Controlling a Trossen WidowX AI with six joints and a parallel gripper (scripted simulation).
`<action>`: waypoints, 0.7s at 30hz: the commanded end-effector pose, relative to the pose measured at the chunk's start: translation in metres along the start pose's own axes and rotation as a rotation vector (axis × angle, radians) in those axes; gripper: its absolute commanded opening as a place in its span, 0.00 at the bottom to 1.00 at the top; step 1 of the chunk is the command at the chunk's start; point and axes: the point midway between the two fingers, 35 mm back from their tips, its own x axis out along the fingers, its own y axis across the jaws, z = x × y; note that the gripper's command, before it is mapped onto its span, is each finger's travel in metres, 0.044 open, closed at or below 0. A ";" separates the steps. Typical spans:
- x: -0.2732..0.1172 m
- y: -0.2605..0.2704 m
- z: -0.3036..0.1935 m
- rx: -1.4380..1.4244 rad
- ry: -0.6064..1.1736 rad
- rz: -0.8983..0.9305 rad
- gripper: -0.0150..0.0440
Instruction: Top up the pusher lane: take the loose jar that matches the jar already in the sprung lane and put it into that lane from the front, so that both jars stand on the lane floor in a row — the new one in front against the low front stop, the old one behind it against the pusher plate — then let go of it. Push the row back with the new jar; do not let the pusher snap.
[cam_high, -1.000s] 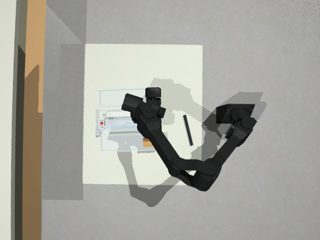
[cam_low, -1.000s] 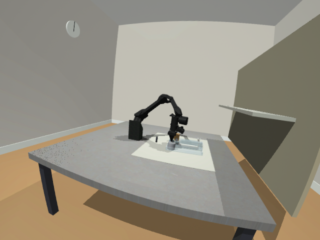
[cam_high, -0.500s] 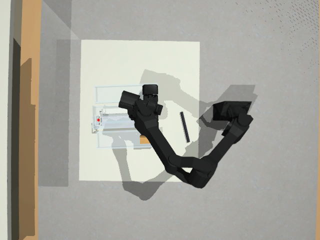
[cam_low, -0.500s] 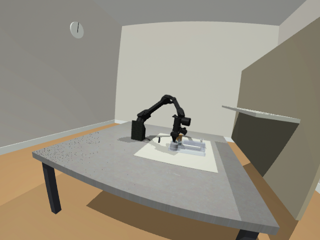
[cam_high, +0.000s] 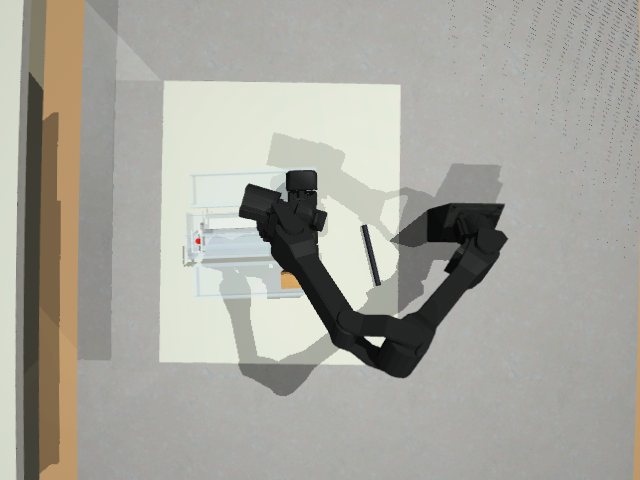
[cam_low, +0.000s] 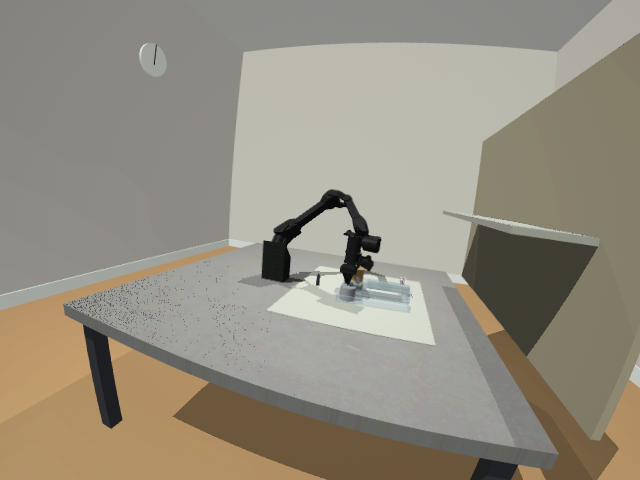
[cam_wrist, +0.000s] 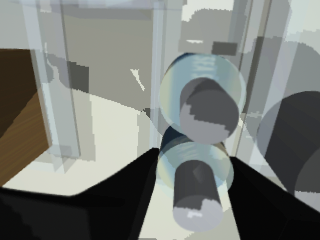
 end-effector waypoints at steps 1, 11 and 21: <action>0.000 0.002 0.006 -0.015 -0.023 0.007 0.25; 0.003 0.002 0.006 -0.015 -0.023 0.007 0.25; 0.006 0.003 0.005 -0.015 -0.023 0.008 0.25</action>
